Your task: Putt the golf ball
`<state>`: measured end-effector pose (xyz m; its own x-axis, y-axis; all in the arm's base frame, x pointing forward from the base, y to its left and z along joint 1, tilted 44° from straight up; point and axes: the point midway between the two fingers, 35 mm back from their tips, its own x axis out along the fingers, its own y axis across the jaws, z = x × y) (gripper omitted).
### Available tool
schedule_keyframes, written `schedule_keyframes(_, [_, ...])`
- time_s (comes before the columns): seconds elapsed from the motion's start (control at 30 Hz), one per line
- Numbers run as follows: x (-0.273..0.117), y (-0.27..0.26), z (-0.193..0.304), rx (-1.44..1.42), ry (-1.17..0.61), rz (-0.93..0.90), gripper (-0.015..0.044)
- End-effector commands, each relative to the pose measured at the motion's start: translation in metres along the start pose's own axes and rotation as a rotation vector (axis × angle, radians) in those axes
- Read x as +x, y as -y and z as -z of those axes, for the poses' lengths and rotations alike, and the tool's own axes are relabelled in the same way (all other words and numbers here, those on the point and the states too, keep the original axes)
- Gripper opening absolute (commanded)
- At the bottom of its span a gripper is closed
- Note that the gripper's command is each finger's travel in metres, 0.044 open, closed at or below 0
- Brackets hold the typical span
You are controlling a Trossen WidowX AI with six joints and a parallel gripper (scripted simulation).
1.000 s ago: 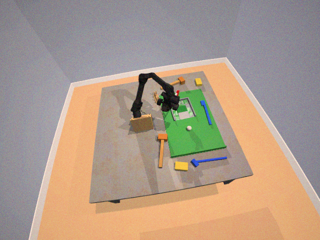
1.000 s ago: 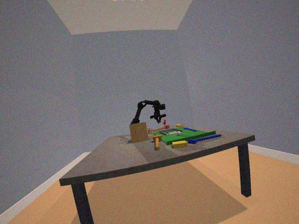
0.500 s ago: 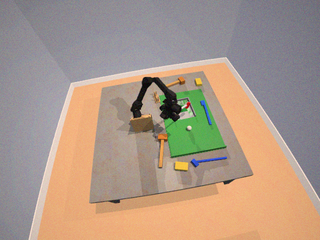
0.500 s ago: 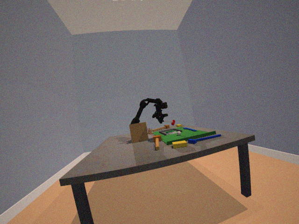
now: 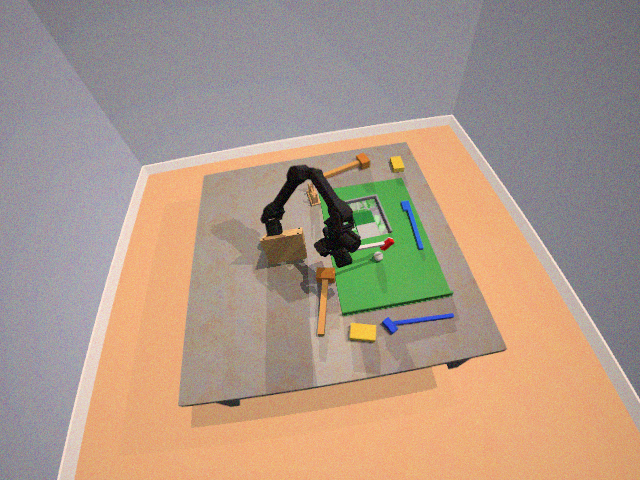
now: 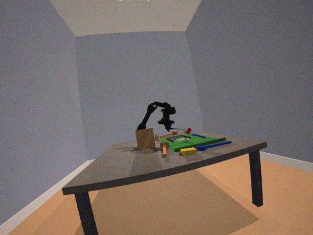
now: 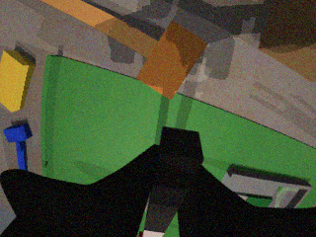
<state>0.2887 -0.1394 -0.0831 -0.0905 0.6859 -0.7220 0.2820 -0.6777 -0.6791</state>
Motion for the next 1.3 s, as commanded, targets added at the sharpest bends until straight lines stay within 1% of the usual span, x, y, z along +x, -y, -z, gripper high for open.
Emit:
schedule_keyframes(0.0, [0.001, -0.023, -0.013, 0.106, 0.003, -0.014, 0.0000])
schedule_keyframes(0.27, [0.006, -0.027, -0.015, 0.124, 0.005, -0.014, 0.0000])
schedule_keyframes(0.53, [0.041, -0.027, -0.015, 0.124, 0.004, -0.013, 0.0000])
schedule_keyframes(0.77, [0.046, -0.027, -0.015, 0.124, 0.004, -0.013, 0.0000])
schedule_keyframes(1.27, [0.070, -0.027, -0.015, 0.123, 0.004, -0.012, 0.0000])
